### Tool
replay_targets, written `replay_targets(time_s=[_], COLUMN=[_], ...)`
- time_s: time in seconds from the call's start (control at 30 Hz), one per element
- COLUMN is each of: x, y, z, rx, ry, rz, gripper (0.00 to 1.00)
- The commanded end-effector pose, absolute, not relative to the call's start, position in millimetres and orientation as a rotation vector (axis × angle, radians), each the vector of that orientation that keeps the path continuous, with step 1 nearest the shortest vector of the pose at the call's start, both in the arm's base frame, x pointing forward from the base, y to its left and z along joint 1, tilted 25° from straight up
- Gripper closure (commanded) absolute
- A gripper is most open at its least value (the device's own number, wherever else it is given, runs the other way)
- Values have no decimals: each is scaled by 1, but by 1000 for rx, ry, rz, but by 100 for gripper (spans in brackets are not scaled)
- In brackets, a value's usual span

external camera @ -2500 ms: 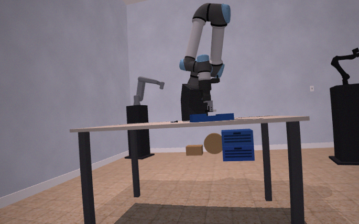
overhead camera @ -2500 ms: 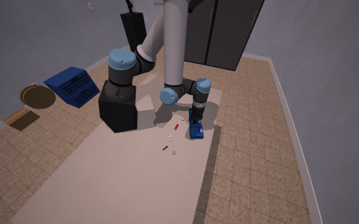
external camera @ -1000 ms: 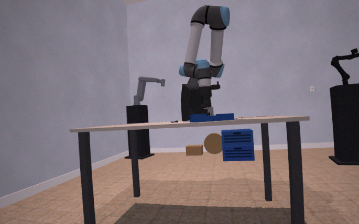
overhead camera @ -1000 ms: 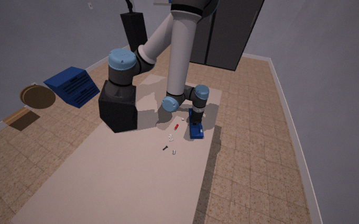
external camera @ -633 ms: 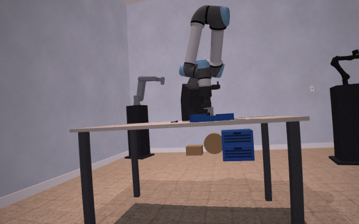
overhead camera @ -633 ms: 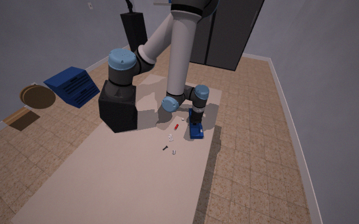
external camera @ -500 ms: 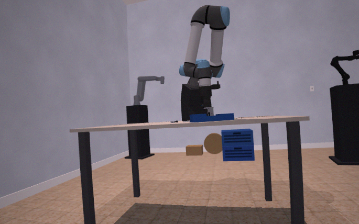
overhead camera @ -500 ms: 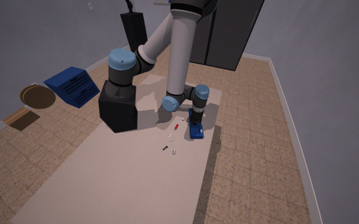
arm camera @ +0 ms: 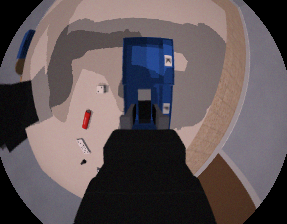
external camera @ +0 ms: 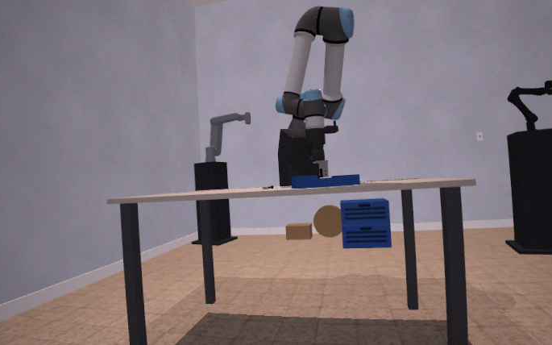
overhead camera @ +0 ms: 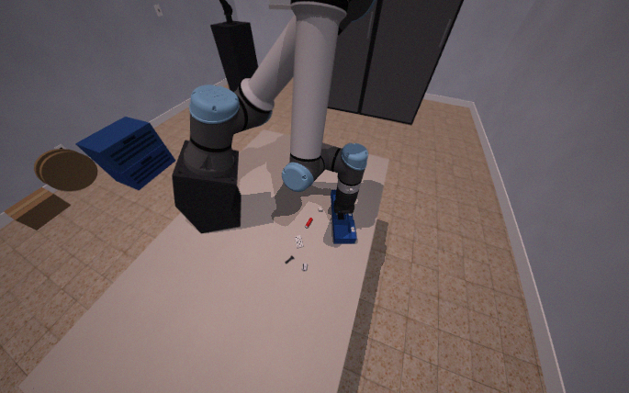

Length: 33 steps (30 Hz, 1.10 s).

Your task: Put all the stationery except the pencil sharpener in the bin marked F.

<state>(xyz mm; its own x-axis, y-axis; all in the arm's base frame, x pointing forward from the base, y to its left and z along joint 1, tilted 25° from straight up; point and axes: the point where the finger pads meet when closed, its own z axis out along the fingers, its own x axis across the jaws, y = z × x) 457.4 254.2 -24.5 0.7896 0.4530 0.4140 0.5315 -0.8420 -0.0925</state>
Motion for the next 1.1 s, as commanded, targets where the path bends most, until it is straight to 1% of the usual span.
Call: replay_targets(time_s=[0.0,0.13,0.3,0.8,0.83,1.07], x=[454,453,446,447,444,436], y=[251,250,244,245,243,235], z=[-17,-14,5,5,8,34], rx=[-2775,-2776,-2775,-2775,-2776,-2775], ry=[-772,-772,-772,-774,-772,-772], rz=[-563,-563,-563,-565,-563,-563], gripper=[38,38,38,38,0,0])
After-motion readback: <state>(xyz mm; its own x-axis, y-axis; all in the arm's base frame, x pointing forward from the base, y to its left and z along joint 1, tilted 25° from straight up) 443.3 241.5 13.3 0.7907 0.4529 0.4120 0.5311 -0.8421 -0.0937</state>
